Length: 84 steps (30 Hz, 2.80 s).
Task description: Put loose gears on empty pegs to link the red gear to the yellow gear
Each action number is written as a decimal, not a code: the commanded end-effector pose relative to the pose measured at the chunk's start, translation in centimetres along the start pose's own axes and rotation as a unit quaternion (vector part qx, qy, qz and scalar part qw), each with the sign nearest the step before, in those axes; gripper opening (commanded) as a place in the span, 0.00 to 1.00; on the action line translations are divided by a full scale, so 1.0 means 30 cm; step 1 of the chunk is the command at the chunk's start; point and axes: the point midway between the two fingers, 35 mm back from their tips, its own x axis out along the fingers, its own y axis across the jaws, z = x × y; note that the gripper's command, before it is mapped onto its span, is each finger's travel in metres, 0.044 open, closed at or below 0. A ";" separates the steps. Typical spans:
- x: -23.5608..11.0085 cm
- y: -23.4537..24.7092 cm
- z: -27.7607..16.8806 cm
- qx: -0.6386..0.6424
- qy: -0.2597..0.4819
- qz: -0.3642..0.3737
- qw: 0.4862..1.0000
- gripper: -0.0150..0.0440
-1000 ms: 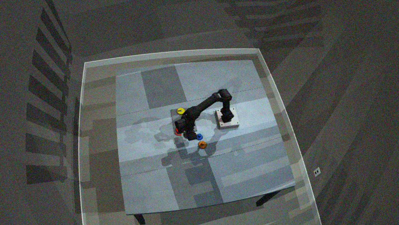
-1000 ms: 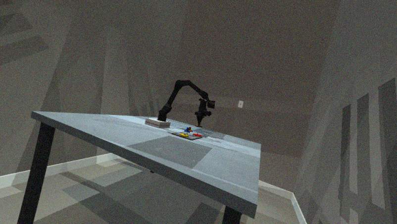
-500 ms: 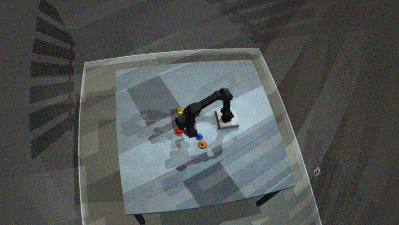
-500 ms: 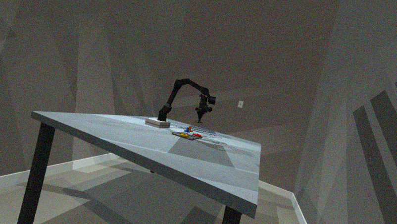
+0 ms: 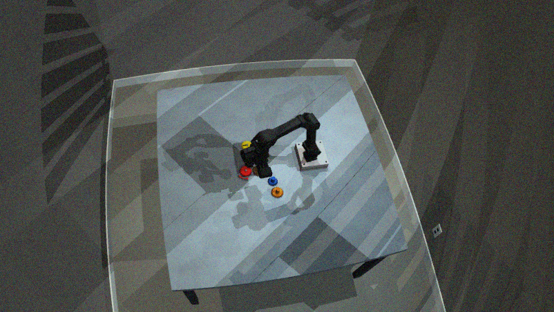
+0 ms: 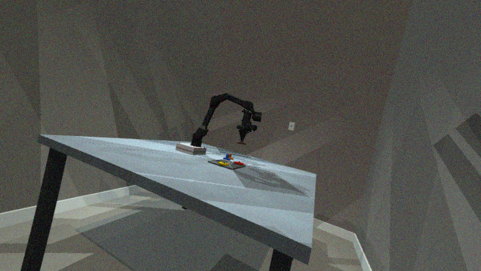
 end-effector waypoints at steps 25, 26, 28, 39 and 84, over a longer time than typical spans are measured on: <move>0.112 -0.204 0.066 0.003 0.001 -0.001 1.000 0.25; 0.118 -0.213 0.068 0.003 0.001 -0.001 1.000 0.25; 0.128 -0.230 0.071 0.003 0.000 -0.002 1.000 0.25; 0.184 -0.325 0.081 0.003 0.000 -0.003 1.000 0.25; 0.264 -0.477 0.072 -0.011 0.000 -0.004 1.000 0.25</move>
